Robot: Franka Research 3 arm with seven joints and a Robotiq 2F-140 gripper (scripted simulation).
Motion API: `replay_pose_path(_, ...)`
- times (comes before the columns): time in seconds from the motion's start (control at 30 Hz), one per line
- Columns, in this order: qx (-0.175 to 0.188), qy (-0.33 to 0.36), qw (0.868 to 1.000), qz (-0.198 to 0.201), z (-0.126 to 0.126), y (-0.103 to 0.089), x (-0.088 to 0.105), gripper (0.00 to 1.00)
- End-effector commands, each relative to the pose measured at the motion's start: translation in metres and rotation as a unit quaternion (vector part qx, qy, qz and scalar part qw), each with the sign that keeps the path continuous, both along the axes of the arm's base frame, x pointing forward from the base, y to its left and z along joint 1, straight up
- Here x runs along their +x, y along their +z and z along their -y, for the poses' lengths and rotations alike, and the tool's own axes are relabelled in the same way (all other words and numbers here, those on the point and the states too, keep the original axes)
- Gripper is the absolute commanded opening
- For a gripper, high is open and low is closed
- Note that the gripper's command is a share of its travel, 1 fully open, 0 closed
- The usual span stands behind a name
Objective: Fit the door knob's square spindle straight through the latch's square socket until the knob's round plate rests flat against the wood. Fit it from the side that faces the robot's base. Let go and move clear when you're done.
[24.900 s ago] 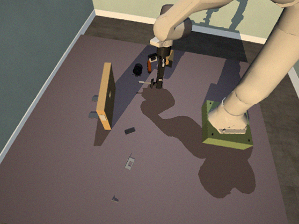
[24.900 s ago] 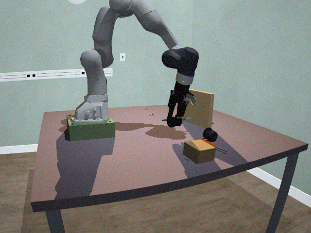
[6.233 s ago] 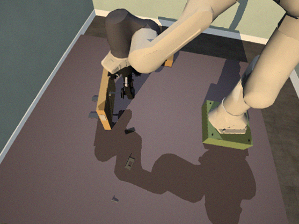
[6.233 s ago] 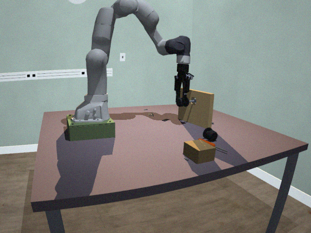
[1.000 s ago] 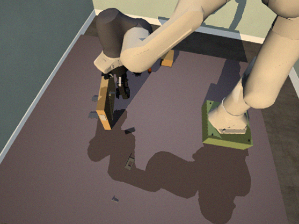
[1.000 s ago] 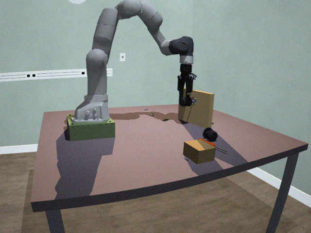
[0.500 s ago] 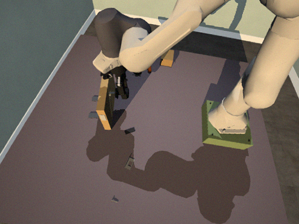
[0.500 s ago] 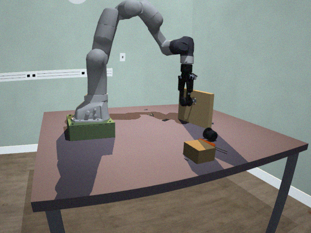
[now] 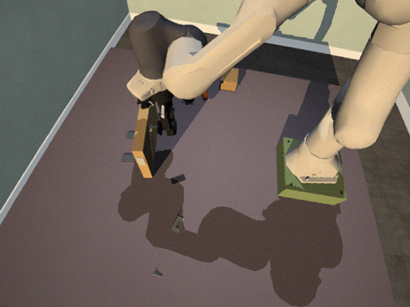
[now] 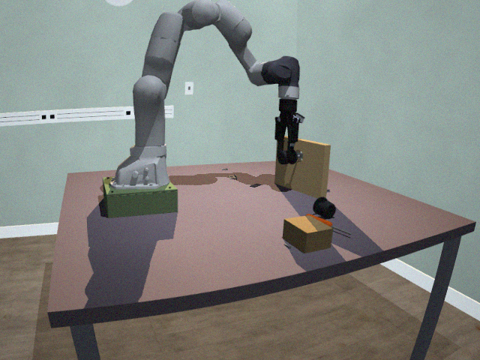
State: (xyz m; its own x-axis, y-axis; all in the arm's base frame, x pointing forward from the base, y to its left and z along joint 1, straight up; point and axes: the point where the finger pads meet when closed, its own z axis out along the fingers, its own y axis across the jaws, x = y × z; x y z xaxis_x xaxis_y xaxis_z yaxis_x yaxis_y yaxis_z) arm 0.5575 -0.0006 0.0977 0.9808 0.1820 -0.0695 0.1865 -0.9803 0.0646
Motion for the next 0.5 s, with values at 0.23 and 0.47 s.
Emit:
replay_pose_path(0.23,-0.001,-0.001,1.000,0.002,-0.0010,0.0017,0.0051,0.42)
replay_pose_path(0.47,-0.001,-0.001,1.000,0.002,-0.0012,0.0017,0.0067,0.42)
